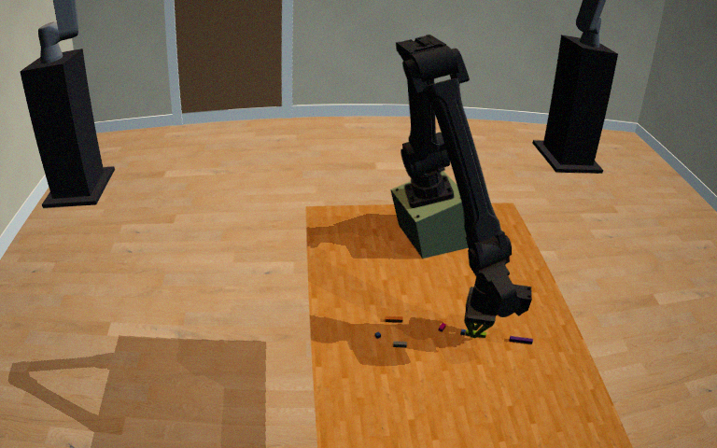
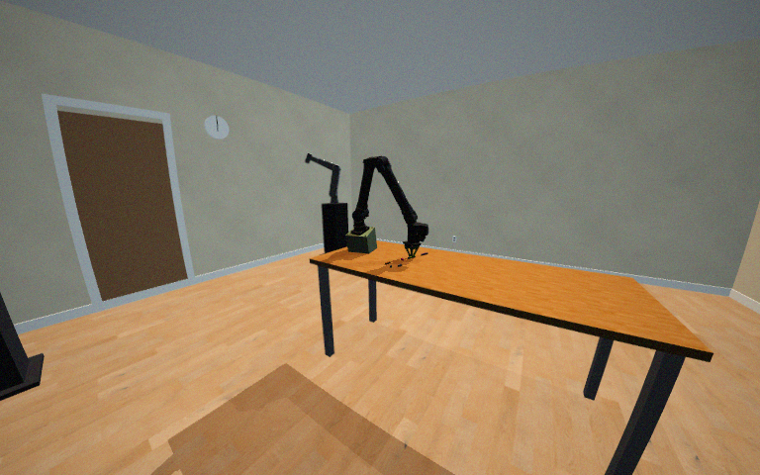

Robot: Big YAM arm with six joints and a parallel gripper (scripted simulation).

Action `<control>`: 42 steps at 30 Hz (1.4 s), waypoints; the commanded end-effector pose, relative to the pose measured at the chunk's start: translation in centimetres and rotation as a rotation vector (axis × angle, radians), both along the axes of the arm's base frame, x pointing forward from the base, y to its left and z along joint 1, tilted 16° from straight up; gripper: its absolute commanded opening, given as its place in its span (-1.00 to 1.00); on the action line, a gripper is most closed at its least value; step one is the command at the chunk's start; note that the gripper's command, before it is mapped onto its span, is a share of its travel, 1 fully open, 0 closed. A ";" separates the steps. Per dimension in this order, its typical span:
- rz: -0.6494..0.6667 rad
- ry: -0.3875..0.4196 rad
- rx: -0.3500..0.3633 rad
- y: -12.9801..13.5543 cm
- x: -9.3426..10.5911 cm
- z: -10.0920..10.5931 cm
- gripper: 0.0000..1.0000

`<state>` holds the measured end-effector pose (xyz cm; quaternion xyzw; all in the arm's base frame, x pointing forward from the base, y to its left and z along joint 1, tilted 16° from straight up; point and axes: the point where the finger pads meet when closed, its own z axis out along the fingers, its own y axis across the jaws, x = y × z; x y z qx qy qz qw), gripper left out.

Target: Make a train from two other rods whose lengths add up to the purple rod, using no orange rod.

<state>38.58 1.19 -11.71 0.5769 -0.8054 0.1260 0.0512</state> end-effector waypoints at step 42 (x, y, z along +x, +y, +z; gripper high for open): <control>-0.001 -0.035 0.011 3.0 1.4 9.3 1.00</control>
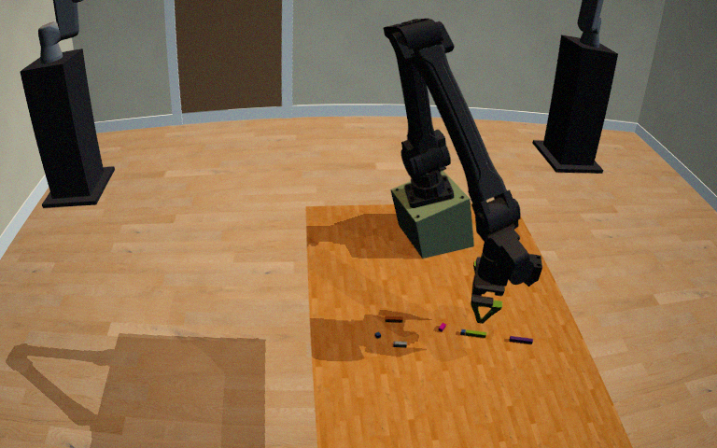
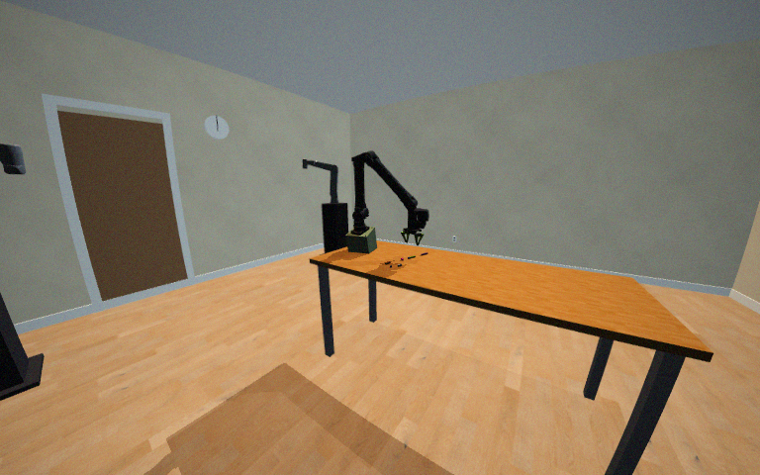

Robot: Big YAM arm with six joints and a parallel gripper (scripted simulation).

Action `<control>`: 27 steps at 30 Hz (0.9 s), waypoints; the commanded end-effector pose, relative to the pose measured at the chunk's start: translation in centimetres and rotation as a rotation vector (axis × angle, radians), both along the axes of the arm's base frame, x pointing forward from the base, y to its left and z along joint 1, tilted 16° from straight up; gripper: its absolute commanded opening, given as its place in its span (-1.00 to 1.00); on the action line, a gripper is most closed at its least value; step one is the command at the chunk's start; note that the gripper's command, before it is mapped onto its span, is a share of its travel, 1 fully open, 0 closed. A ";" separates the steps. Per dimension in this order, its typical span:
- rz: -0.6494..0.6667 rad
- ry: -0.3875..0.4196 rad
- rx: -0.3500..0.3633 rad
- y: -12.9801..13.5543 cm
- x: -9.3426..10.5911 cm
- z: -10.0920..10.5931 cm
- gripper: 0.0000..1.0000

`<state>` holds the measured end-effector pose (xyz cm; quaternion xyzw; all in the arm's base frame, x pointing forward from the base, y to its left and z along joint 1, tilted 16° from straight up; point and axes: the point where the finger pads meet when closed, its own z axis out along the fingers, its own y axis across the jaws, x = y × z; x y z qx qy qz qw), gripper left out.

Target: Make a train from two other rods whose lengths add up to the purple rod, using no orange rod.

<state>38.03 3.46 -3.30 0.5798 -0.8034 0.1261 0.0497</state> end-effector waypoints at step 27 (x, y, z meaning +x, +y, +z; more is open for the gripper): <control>0.002 -0.069 0.022 3.3 1.8 9.7 1.00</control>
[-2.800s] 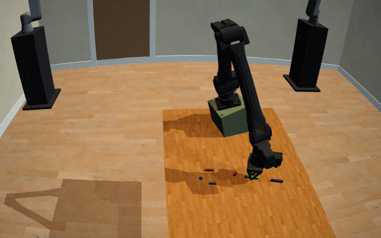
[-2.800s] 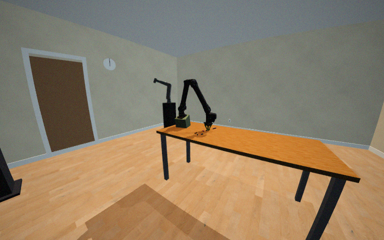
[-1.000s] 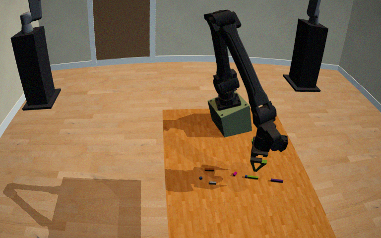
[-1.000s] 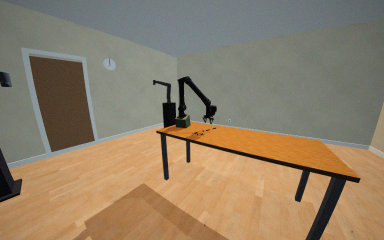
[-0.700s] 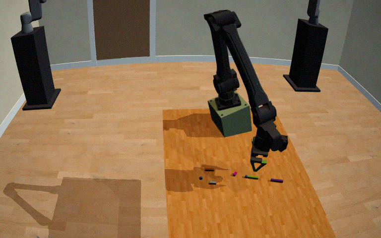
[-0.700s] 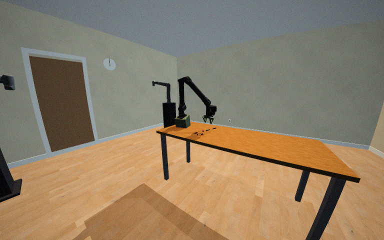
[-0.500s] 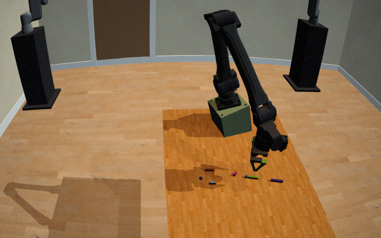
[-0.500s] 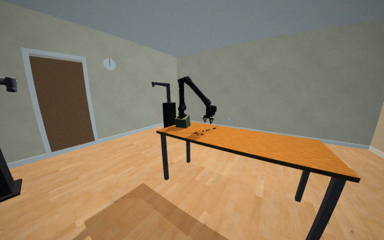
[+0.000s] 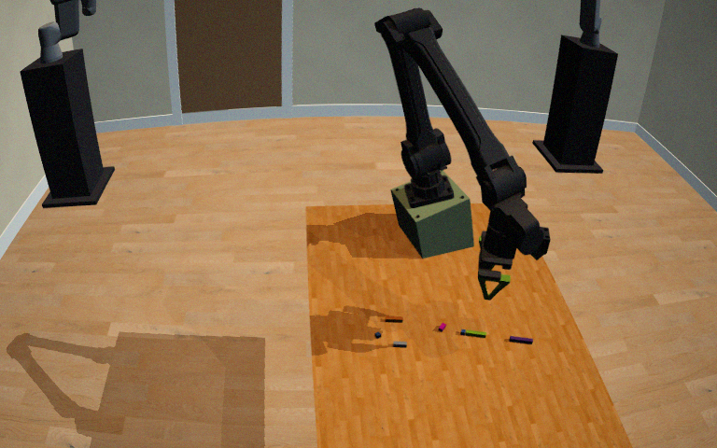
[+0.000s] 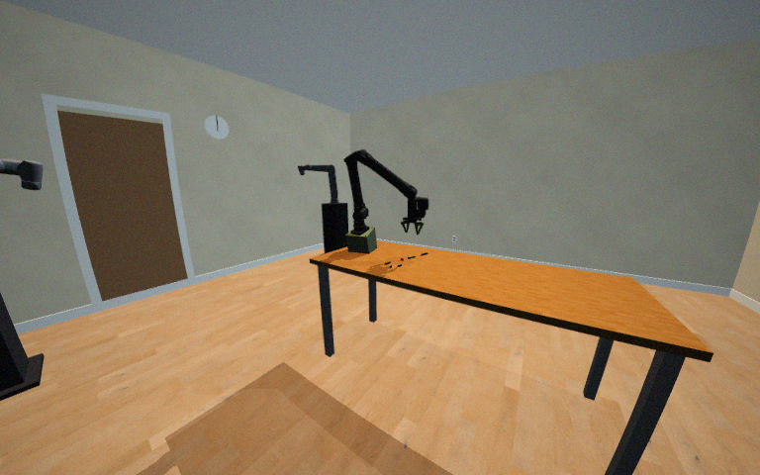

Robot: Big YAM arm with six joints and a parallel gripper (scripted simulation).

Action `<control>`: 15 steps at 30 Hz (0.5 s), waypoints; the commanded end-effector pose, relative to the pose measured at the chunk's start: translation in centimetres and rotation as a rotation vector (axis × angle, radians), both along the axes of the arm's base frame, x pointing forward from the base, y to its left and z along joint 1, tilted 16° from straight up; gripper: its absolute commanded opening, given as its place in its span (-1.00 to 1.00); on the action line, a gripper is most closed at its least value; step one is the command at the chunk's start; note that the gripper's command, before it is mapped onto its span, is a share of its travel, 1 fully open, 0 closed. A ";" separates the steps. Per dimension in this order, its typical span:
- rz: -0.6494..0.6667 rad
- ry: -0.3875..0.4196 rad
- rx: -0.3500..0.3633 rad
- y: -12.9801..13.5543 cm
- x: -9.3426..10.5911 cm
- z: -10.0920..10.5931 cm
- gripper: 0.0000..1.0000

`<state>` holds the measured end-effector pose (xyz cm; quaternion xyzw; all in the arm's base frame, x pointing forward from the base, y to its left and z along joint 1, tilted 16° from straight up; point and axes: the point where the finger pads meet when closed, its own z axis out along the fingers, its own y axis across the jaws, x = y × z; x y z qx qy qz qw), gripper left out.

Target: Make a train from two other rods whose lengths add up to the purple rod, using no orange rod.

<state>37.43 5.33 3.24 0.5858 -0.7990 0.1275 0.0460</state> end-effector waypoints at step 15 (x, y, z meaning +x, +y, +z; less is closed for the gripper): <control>-0.031 -0.038 0.014 1.4 2.2 4.6 1.00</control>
